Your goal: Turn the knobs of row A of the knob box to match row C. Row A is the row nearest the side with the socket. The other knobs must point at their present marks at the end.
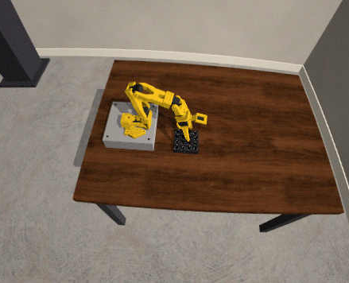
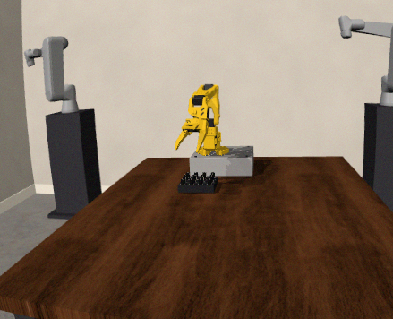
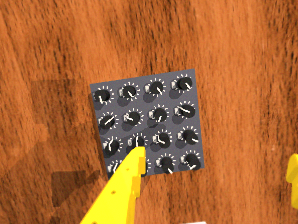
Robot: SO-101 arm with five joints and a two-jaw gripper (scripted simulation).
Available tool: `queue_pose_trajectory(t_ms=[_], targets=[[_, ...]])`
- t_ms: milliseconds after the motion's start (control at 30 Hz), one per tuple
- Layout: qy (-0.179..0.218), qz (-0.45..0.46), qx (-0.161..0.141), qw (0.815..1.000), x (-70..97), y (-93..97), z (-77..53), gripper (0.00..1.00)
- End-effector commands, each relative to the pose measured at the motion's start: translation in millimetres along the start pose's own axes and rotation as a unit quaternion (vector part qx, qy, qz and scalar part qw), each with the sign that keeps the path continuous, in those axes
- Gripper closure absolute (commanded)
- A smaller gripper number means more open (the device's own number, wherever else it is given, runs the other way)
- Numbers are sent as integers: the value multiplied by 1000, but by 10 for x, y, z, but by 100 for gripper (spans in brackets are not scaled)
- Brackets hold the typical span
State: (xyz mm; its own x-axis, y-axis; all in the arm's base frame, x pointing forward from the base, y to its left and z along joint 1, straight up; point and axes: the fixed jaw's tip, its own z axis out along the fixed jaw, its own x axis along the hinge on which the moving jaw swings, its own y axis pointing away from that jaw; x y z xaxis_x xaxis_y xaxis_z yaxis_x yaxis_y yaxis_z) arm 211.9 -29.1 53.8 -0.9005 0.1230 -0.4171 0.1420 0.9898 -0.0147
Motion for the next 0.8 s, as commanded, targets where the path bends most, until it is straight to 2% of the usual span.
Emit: queue_pose_trajectory(t_ms=[0,567,767], targets=[[-3,0,-2,1000,-22,16,10,60],[0,0,0,1000,1,1,-3,60],[34,0,-2,999,91,4,55,60]])
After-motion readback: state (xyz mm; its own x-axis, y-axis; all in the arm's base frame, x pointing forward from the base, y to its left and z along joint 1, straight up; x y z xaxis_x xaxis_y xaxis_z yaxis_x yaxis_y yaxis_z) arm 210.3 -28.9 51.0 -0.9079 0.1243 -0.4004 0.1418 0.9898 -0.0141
